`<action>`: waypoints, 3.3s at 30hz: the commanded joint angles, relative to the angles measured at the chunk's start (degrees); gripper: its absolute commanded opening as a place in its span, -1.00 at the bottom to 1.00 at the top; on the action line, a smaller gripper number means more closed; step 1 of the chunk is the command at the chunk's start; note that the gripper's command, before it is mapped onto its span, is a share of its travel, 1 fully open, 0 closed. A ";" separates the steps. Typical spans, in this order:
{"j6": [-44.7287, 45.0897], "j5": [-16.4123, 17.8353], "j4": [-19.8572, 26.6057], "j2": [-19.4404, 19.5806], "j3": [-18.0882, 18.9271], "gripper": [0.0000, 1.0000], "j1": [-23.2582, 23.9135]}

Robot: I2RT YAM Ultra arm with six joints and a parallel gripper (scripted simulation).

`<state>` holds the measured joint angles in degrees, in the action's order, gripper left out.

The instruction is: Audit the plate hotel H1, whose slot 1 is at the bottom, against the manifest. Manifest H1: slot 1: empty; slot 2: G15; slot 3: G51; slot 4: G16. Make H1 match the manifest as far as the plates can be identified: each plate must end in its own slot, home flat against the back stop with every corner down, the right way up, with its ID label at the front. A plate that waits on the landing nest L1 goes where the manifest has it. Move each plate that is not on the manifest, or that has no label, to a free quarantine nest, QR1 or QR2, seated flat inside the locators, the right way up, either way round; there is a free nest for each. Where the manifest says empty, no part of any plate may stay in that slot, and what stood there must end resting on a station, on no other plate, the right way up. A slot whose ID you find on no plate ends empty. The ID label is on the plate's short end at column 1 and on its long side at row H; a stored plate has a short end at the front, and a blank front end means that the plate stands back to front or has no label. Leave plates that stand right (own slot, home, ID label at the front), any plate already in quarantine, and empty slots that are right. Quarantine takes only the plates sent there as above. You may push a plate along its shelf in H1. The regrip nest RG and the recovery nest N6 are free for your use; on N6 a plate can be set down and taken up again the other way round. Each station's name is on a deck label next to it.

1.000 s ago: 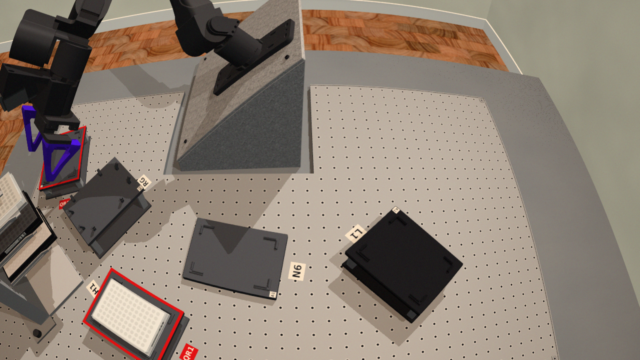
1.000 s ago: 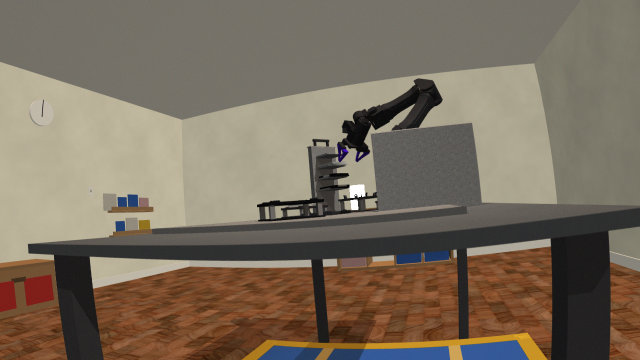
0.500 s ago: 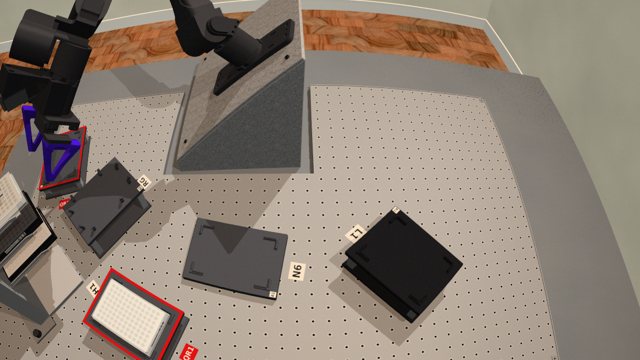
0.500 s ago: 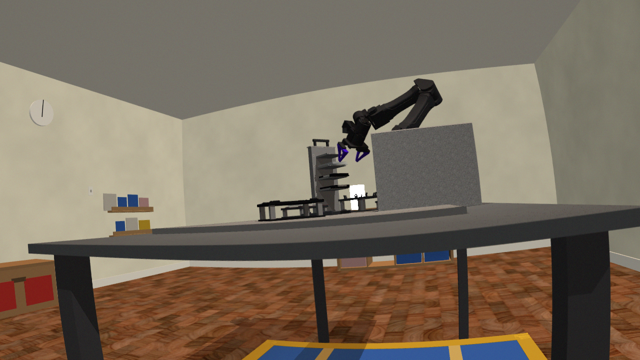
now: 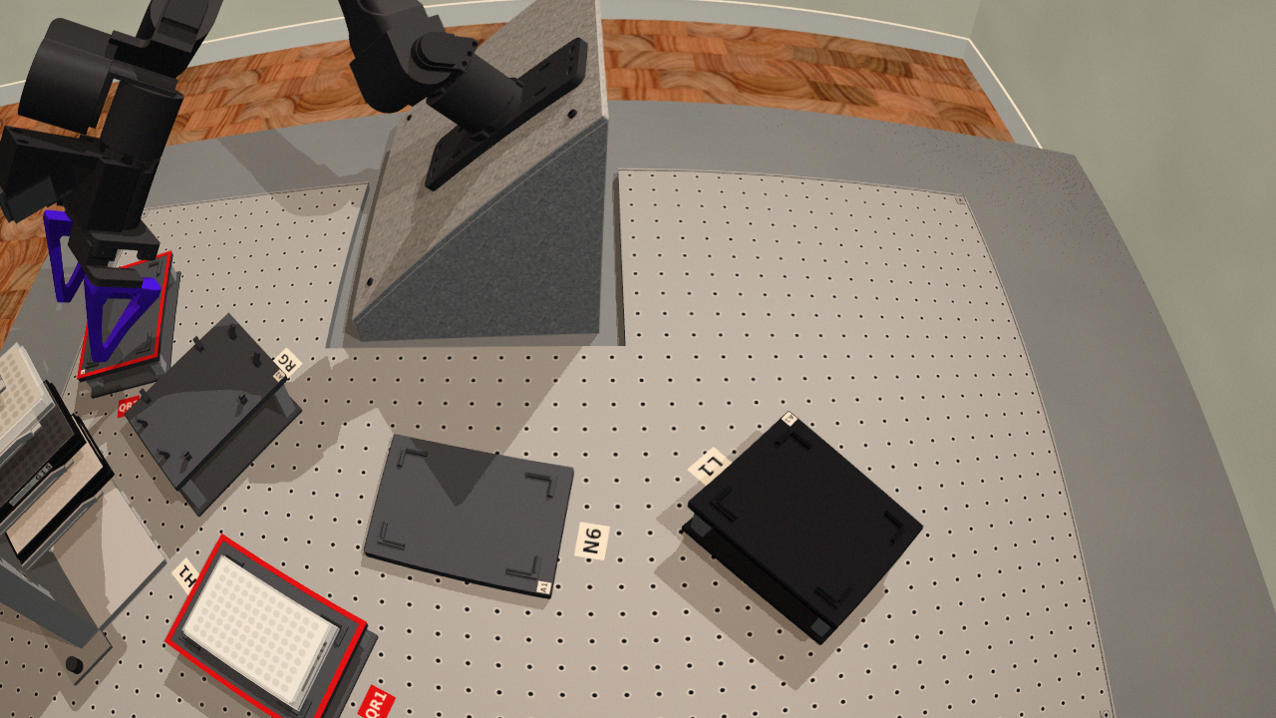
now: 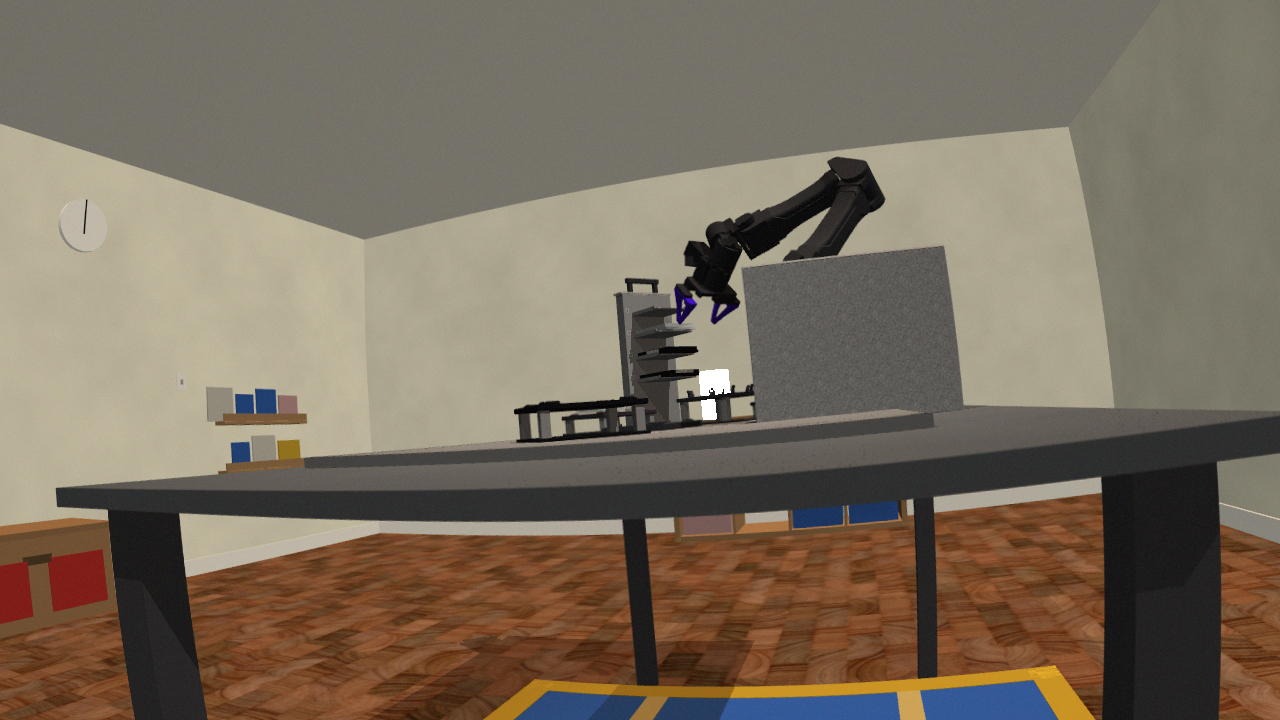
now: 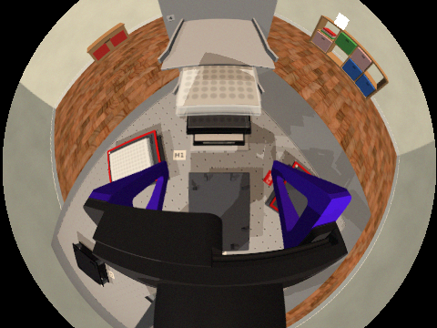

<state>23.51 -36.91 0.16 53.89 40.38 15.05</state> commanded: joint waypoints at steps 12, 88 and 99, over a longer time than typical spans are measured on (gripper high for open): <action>-0.04 0.01 0.11 -1.26 -0.64 1.00 -0.39; 2.66 9.95 -13.82 5.16 -6.69 1.00 9.79; 2.66 9.95 -13.82 5.16 -6.69 1.00 9.80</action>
<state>26.11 -27.27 -13.50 59.18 33.41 24.95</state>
